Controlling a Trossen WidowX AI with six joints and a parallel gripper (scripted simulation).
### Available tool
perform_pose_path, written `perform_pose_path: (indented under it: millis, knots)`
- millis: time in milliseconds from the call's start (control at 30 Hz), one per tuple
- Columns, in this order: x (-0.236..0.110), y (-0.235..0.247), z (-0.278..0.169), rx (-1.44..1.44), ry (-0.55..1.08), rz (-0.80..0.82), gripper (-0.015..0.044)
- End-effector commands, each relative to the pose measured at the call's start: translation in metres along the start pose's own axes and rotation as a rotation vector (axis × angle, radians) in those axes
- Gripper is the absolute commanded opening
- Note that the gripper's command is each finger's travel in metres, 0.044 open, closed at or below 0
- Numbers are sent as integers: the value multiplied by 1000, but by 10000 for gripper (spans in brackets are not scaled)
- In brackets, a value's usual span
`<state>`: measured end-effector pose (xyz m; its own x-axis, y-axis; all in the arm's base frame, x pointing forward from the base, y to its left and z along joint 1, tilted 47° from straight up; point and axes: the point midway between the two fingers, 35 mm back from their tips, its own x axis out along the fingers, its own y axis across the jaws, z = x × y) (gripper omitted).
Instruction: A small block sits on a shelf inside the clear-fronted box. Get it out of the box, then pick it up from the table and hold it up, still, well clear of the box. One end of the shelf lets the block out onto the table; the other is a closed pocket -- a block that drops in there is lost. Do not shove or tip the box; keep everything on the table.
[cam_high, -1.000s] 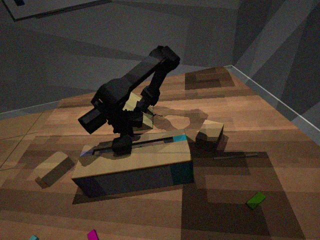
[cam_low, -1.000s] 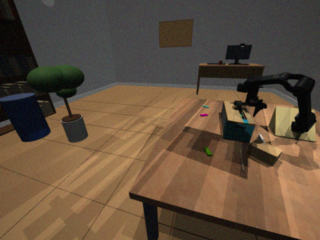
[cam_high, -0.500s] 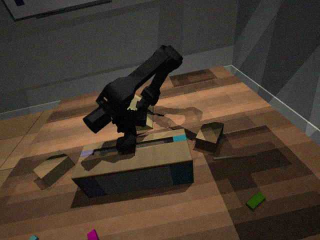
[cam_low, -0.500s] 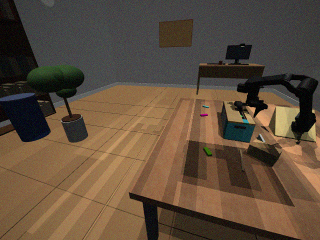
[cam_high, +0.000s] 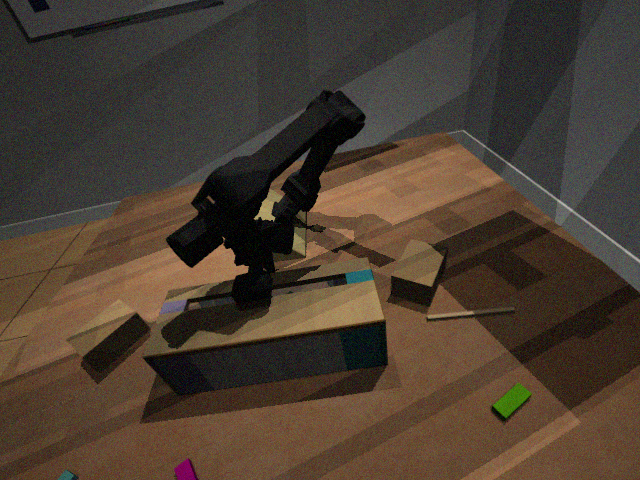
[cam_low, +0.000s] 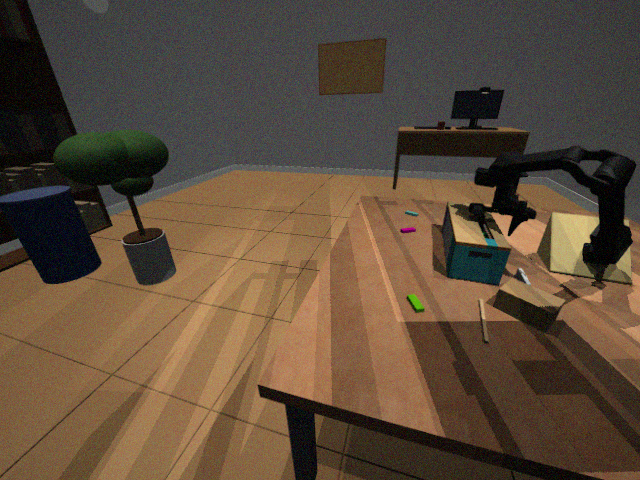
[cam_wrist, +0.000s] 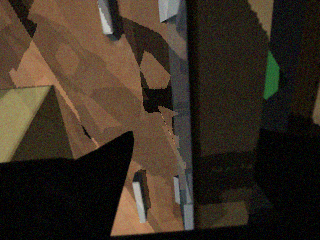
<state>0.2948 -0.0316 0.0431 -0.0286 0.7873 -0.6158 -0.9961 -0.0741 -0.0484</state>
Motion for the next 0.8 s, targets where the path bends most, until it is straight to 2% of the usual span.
perform_pose_path:
  millis: [0, 767]
  knots:
    - [-1, -1, -1, -9, 2, -1, 400]
    - [1, -1, 19, -9, 1, -1, 400]
